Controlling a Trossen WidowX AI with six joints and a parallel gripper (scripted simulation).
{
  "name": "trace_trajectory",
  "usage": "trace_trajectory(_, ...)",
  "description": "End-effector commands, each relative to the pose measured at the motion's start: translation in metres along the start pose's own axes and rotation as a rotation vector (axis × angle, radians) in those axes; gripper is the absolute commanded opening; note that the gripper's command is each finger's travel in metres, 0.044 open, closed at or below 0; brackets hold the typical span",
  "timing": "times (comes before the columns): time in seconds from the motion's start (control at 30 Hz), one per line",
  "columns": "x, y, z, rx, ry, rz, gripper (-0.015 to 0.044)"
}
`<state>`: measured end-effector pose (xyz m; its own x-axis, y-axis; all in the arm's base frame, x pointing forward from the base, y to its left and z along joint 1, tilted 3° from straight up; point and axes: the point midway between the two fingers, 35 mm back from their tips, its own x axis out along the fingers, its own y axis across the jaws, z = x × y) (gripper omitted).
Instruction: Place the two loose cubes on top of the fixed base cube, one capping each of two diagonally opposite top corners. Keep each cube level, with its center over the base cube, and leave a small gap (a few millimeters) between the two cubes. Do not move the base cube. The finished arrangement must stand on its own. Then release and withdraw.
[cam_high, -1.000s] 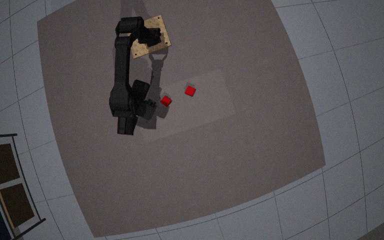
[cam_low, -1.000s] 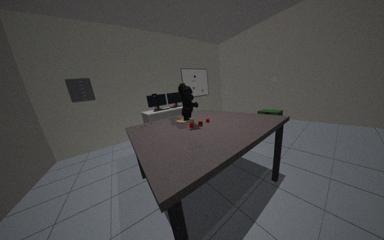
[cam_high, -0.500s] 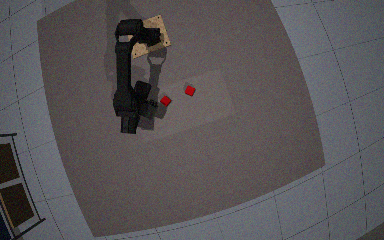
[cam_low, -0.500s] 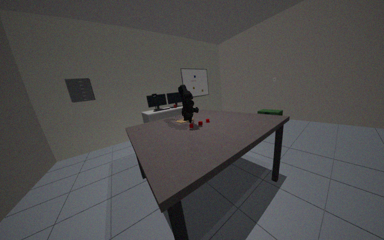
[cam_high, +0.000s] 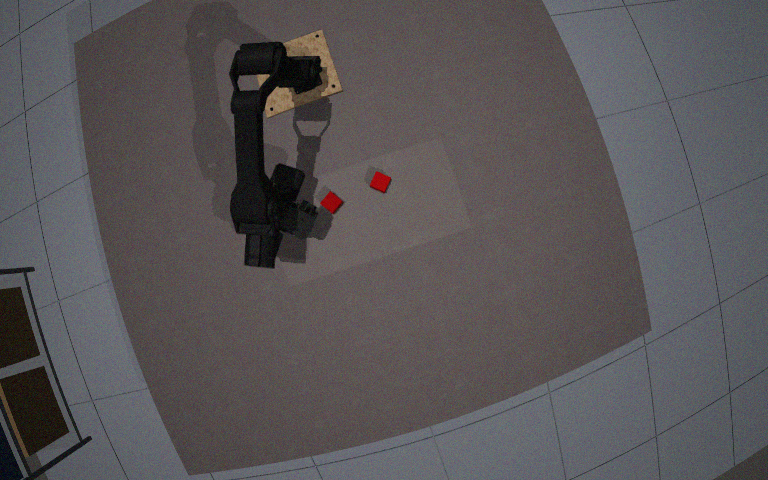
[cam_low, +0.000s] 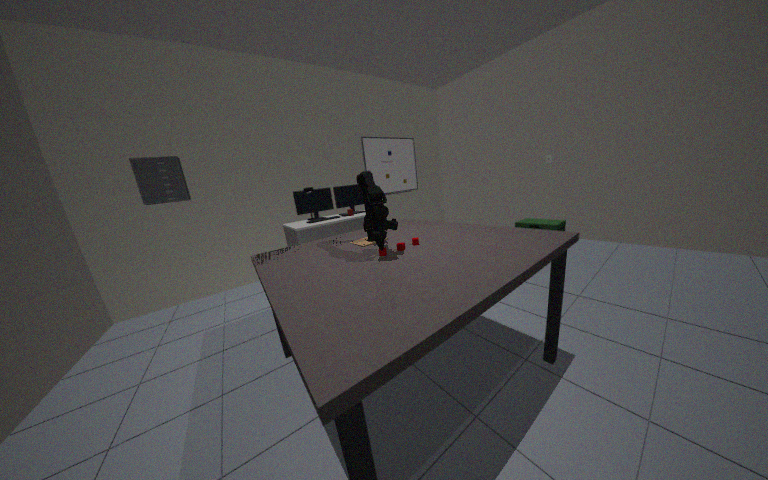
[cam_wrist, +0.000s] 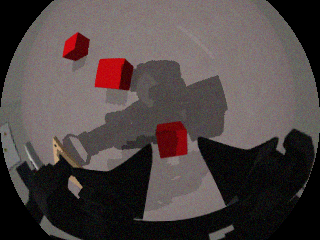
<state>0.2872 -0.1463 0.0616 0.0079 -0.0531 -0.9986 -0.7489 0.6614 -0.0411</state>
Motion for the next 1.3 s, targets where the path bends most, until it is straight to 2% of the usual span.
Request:
trace_trajectory(0.0,0.01,0.002,0.0,-0.004,0.0,0.012,0.0265)
trace_trajectory(0.17,0.016,0.002,0.0,-0.004,0.0,0.012,0.0265)
trace_trajectory(0.37,0.016,0.002,0.0,-0.004,0.0,0.012,0.0107)
trace_trajectory(0.57,0.011,0.002,0.0,-0.001,0.003,0.013,0.0105)
trace_trajectory(1.27,-0.053,-0.003,-0.001,0.012,0.013,0.014,0.0105)
